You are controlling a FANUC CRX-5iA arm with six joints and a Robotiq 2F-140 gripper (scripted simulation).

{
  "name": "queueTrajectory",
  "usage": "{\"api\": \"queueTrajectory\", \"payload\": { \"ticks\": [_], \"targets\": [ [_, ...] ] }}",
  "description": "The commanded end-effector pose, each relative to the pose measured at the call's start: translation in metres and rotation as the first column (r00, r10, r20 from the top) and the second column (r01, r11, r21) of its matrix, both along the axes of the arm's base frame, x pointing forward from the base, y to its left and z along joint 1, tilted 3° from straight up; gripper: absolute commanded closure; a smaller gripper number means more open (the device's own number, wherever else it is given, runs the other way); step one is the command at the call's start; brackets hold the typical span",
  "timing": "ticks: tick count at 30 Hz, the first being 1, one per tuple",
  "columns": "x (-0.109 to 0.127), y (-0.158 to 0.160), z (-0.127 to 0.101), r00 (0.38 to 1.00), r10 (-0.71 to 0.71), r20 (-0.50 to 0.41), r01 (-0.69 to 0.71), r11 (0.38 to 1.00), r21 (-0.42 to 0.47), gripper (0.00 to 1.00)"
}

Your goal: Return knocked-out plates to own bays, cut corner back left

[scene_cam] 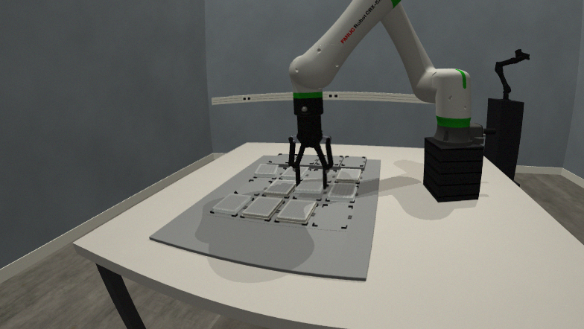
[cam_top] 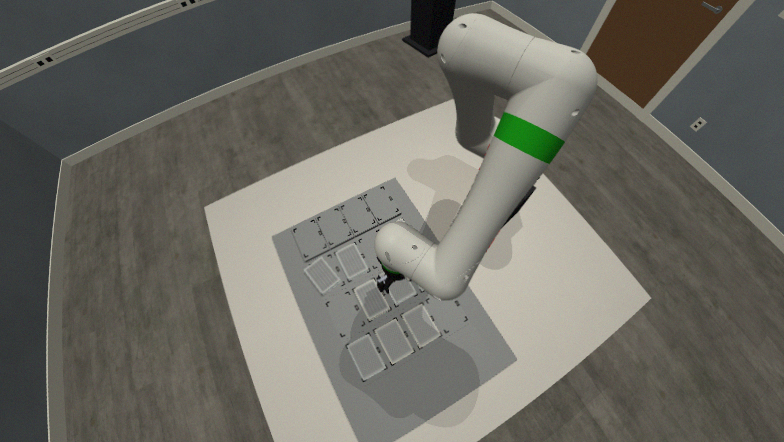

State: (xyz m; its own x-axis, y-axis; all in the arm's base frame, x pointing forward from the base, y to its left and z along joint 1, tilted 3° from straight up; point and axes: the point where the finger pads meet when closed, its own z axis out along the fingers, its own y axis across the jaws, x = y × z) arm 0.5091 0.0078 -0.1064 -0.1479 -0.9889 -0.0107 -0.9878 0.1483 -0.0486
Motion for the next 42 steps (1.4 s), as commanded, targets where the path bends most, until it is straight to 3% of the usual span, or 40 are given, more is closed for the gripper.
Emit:
{"api": "queueTrajectory", "payload": {
  "ticks": [1, 42],
  "targets": [
    [0.0008, 0.0001, 0.0008, 1.0, 0.0, 0.002, 0.0, 1.0, 0.0, 0.9],
    [0.0014, 0.0001, -0.0091, 1.0, 0.0, 0.002, 0.0, 1.0, 0.0, 0.9]
  ]
}}
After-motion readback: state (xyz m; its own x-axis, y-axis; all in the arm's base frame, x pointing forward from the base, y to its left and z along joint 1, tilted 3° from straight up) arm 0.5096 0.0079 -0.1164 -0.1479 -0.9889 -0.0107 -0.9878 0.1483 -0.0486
